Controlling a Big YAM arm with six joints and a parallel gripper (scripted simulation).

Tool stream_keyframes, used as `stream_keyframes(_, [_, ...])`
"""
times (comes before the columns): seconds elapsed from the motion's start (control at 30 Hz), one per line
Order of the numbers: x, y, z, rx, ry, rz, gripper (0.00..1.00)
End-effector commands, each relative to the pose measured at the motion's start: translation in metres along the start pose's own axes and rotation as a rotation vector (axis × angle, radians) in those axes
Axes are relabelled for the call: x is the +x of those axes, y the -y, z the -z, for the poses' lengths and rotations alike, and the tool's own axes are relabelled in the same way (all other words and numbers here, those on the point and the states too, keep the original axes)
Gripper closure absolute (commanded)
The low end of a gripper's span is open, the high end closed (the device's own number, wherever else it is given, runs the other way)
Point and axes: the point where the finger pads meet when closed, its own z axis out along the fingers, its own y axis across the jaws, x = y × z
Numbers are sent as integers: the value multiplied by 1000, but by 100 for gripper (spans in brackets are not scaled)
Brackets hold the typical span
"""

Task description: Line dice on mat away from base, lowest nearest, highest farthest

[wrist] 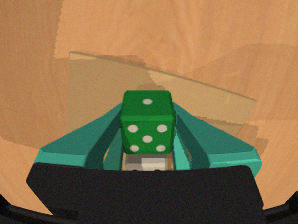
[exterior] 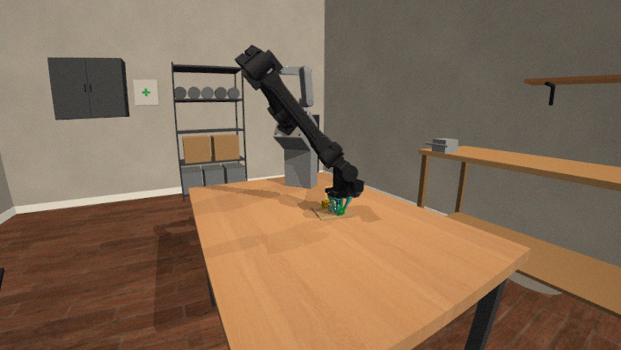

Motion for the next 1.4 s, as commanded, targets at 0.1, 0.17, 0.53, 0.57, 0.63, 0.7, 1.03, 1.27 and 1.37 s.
stream_keyframes(0.1, [-2,-8,2,-6,10,18,74])
stream_keyframes(0.17, [-2,-6,0,-3,10,15,74])
stream_keyframes(0.53, [0,-2,-6,0,2,7,74])
stream_keyframes(0.57, [0,-2,-6,0,2,7,74])
stream_keyframes(0.63, [-2,0,-5,2,6,3,74])
stream_keyframes(0.7, [-2,0,-5,2,6,3,74])
stream_keyframes(1.03, [-1,0,-5,2,5,4,74])
stream_keyframes(1.27, [-1,0,-5,2,5,4,74])
stream_keyframes(1.37, [-1,0,-5,2,5,4,74])
